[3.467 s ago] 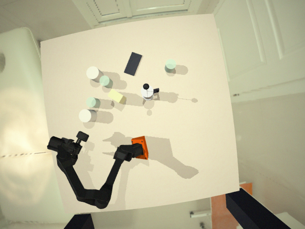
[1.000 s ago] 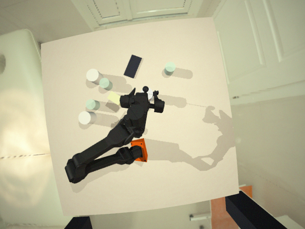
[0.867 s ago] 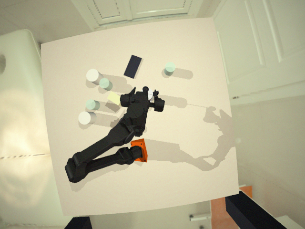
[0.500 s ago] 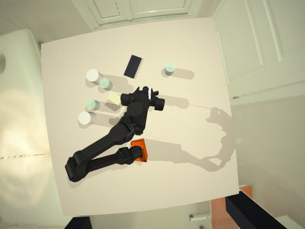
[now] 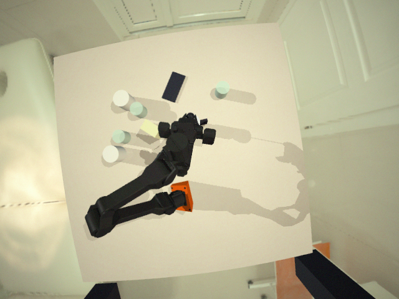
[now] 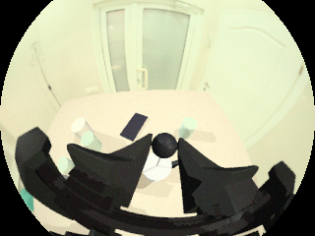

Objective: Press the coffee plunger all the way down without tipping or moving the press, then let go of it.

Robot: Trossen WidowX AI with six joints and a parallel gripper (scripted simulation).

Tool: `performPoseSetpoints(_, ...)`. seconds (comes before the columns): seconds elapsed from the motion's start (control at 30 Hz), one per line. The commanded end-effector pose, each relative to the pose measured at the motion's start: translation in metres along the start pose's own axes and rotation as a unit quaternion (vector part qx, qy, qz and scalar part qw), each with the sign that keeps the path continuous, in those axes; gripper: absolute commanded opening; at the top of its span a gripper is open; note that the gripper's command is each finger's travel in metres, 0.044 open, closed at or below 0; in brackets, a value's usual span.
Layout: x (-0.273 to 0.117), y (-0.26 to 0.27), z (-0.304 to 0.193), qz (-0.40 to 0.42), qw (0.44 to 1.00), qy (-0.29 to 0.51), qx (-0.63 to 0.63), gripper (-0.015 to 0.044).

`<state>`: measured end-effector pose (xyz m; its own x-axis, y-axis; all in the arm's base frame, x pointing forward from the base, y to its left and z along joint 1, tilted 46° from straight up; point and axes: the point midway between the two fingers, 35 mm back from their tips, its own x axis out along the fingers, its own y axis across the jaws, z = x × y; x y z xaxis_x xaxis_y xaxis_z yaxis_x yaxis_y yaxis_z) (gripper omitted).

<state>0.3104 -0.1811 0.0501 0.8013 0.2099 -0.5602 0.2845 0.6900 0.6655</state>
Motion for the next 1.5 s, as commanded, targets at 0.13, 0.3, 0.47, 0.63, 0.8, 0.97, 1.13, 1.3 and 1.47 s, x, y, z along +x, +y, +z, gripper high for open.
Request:
performPoseSetpoints(0.13,0.007,-0.001,-0.007,0.000,1.000,0.002,0.002,0.0119)
performPoseSetpoints(0.3,0.012,-0.002,-0.014,0.000,1.000,0.003,0.002,0.0119)
performPoseSetpoints(0.47,0.018,-0.003,-0.020,-0.001,1.000,0.003,0.002,0.0119)
performPoseSetpoints(0.63,0.023,-0.003,-0.026,-0.001,1.000,0.003,0.002,0.0119)
performPoseSetpoints(0.8,0.028,-0.004,-0.033,-0.001,1.000,0.003,0.002,0.0119)
performPoseSetpoints(0.97,0.034,-0.004,-0.039,-0.001,1.000,0.003,0.002,0.0119)
performPoseSetpoints(1.13,0.039,-0.004,-0.046,-0.001,1.000,0.003,0.002,0.0119)
performPoseSetpoints(1.3,0.044,-0.004,-0.053,-0.001,1.000,0.003,0.002,0.0119)
performPoseSetpoints(1.47,0.049,-0.004,-0.060,-0.001,1.000,0.003,0.003,0.0119)
